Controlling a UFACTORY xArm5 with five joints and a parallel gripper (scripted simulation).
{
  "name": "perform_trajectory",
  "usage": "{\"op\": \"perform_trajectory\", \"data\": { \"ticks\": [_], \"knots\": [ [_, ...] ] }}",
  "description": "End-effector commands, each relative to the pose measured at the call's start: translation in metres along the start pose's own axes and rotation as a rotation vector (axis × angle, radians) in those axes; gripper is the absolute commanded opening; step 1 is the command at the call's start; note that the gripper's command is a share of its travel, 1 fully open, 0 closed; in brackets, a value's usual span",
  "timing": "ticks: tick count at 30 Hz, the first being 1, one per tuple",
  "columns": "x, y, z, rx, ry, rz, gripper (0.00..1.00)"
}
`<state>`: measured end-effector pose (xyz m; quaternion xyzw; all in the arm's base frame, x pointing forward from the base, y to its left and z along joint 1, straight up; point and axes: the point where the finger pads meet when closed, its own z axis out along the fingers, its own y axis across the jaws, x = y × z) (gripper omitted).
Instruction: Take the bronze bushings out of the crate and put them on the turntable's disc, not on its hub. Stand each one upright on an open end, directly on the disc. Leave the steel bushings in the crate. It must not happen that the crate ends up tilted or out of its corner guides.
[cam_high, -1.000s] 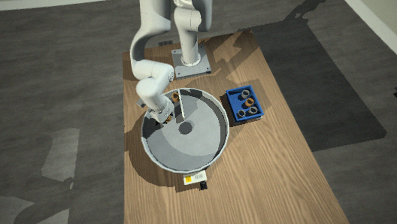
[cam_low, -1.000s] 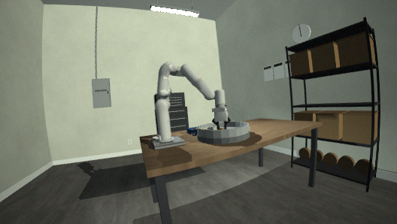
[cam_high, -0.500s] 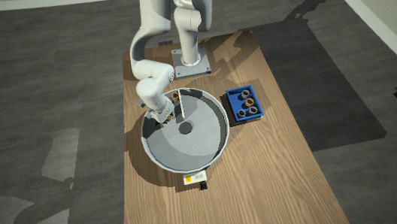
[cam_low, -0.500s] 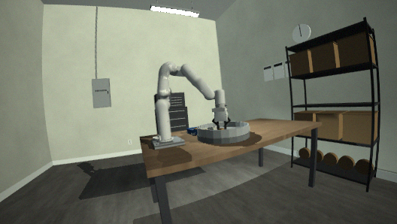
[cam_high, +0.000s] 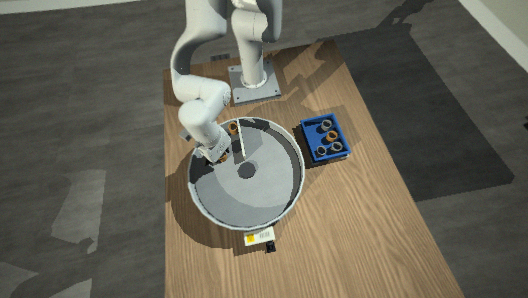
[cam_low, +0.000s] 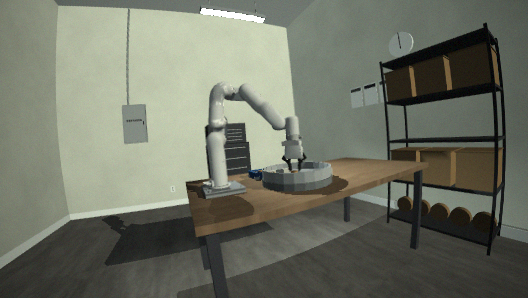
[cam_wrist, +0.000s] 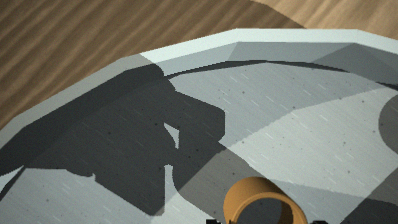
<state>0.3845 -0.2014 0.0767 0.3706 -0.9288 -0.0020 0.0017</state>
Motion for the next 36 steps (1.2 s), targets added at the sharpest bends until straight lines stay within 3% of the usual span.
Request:
{"op": "perform_trajectory", "data": {
  "ticks": [1,5,10,36],
  "knots": [
    [0.000,-0.001,-0.020,0.004,-0.001,0.000,0.49],
    [-0.001,-0.001,-0.035,0.004,-0.001,0.000,0.49],
    [-0.001,-0.001,-0.039,0.004,-0.001,0.000,0.49],
    [0.000,-0.001,-0.039,0.004,-0.001,0.000,0.49]
  ]
}}
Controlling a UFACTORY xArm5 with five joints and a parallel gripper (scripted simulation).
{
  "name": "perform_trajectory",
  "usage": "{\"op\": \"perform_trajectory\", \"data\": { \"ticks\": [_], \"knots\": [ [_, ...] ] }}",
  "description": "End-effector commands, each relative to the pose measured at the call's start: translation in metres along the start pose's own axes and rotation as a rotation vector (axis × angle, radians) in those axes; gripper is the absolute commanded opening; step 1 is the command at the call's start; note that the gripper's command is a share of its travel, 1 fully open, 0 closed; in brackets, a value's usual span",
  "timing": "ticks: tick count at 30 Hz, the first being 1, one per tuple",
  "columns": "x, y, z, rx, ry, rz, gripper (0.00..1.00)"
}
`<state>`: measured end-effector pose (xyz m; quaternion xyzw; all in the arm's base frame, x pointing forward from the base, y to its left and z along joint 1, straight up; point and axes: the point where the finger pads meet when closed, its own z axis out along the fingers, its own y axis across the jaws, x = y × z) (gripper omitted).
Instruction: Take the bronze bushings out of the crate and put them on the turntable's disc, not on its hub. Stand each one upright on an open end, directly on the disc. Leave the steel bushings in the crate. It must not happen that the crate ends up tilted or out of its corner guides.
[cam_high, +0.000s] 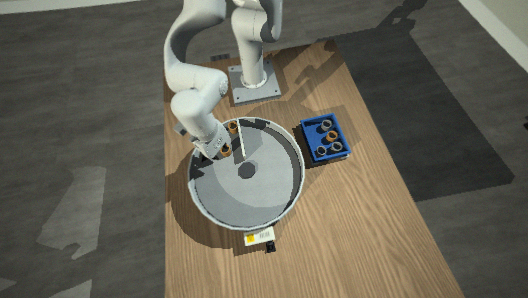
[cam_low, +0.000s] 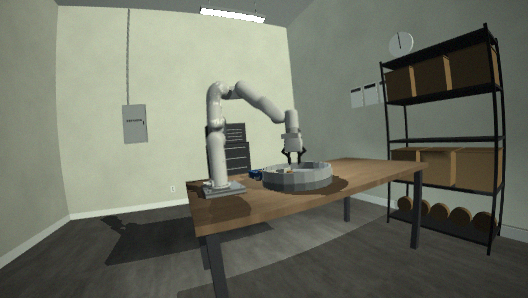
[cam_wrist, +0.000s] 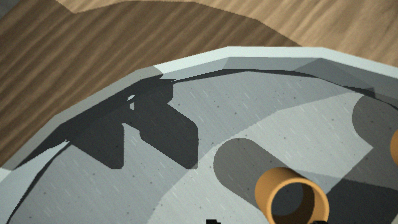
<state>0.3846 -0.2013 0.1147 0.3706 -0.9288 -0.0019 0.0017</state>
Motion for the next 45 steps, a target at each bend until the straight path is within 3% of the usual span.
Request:
{"op": "perform_trajectory", "data": {
  "ticks": [1,25,45],
  "knots": [
    [0.000,-0.001,-0.001,0.004,-0.001,0.000,0.49],
    [-0.003,0.000,-0.001,0.004,-0.001,0.018,0.48],
    [-0.020,0.005,-0.001,0.004,-0.002,0.143,0.48]
  ]
}}
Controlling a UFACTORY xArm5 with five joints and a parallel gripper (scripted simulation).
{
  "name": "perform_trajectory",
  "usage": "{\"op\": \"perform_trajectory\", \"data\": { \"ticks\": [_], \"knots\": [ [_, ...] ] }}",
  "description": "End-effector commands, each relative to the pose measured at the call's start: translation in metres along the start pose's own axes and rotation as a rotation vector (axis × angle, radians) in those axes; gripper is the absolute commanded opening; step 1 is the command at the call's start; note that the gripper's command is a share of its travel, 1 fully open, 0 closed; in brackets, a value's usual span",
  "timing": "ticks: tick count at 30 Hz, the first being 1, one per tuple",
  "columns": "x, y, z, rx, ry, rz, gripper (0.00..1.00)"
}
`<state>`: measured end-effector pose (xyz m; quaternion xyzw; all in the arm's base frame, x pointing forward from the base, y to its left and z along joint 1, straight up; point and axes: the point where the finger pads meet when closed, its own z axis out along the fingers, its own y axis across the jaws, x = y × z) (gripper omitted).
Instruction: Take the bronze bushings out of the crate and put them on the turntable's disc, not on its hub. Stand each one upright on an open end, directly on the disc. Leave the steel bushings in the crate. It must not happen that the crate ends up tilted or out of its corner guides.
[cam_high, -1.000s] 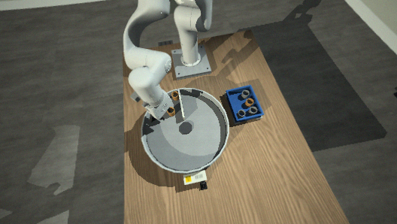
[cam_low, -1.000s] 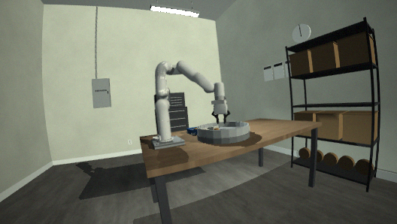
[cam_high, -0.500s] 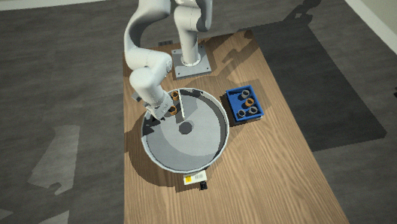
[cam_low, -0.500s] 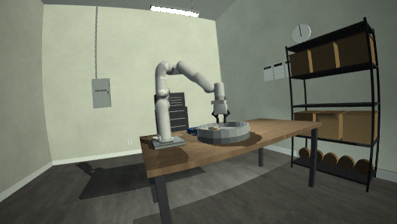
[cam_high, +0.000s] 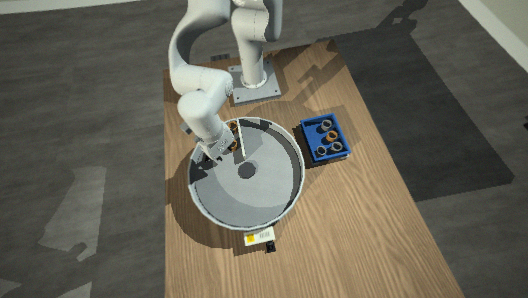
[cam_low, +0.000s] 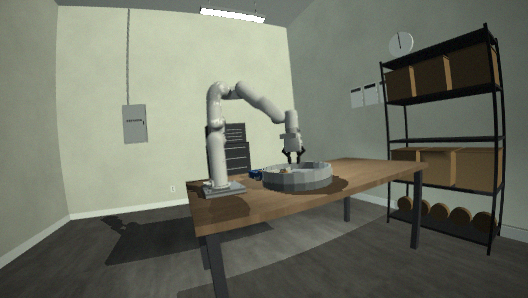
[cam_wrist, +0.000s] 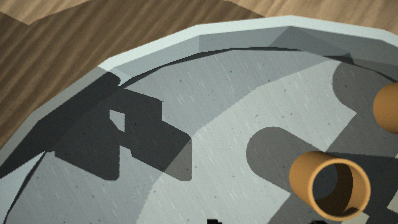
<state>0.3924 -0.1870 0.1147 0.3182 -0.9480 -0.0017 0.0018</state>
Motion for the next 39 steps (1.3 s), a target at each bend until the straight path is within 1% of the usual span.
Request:
{"op": "perform_trajectory", "data": {
  "ticks": [1,9,11,26,28,39],
  "knots": [
    [-0.006,0.002,-0.001,0.003,-0.002,0.043,0.48],
    [-0.021,0.009,-0.001,0.003,-0.002,0.154,0.48],
    [-0.021,0.009,-0.001,0.003,-0.002,0.154,0.48],
    [-0.058,0.032,-0.002,0.003,-0.002,0.451,0.48],
    [-0.058,0.032,-0.002,0.003,-0.002,0.451,0.48],
    [-0.091,0.057,-0.002,0.003,-0.003,0.732,0.48]
  ]
}}
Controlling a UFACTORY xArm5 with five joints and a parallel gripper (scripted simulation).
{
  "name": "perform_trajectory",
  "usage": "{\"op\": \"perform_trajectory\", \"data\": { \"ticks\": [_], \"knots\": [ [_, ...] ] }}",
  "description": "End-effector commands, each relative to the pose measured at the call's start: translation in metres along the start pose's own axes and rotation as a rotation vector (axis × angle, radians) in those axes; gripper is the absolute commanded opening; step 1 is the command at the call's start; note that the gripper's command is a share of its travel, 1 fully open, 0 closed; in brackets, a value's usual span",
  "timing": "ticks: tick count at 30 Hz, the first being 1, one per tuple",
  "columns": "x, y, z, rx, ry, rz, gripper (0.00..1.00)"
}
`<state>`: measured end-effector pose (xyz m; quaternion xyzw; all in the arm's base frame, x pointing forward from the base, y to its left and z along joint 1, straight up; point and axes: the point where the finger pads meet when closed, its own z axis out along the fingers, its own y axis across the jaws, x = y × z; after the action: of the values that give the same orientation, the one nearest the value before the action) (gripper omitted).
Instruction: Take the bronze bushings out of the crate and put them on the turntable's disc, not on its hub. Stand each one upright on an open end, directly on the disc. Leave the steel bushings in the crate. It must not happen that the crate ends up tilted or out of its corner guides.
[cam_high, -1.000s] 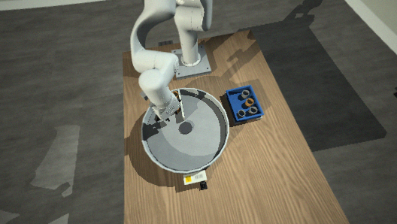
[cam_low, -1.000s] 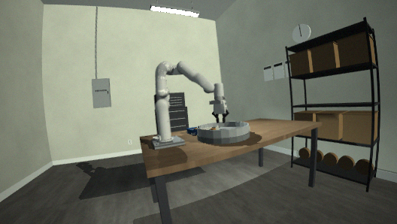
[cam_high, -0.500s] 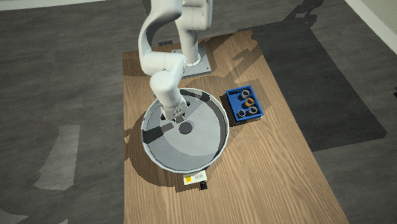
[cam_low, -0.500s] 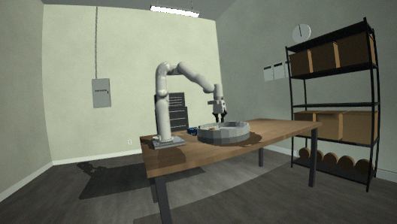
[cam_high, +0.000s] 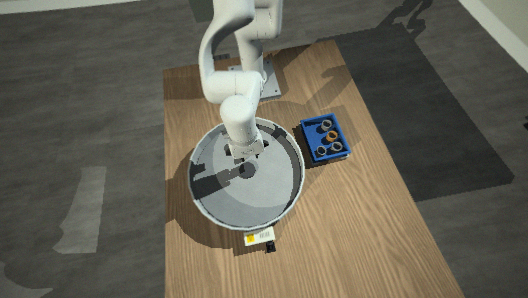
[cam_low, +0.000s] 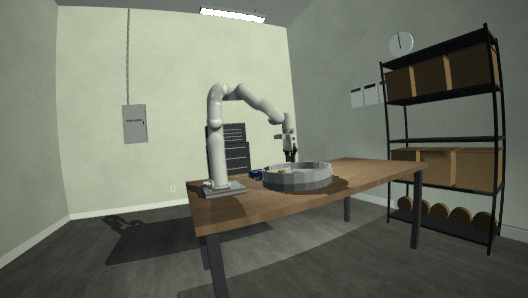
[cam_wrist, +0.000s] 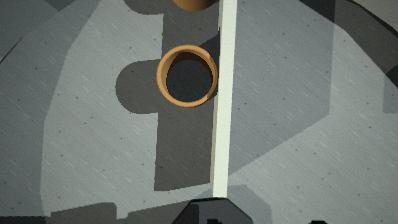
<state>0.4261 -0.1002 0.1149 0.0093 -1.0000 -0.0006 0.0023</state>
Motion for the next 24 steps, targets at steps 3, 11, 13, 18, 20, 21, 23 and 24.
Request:
{"op": "perform_trajectory", "data": {
  "ticks": [3,11,13,18,20,21,23,24],
  "knots": [
    [-0.008,0.026,-0.001,0.001,-0.004,0.187,0.48],
    [-0.013,0.051,-0.001,0.000,-0.004,0.363,0.48],
    [-0.015,0.060,-0.002,0.000,-0.004,0.424,0.48],
    [-0.017,0.083,-0.002,0.000,-0.004,0.578,0.48],
    [-0.018,0.092,-0.002,0.000,-0.004,0.640,0.48],
    [-0.018,0.097,-0.002,0.000,-0.004,0.672,0.48],
    [-0.018,0.097,-0.002,0.000,-0.004,0.672,0.48],
    [-0.019,0.102,-0.002,0.000,-0.004,0.703,0.48]
  ]
}}
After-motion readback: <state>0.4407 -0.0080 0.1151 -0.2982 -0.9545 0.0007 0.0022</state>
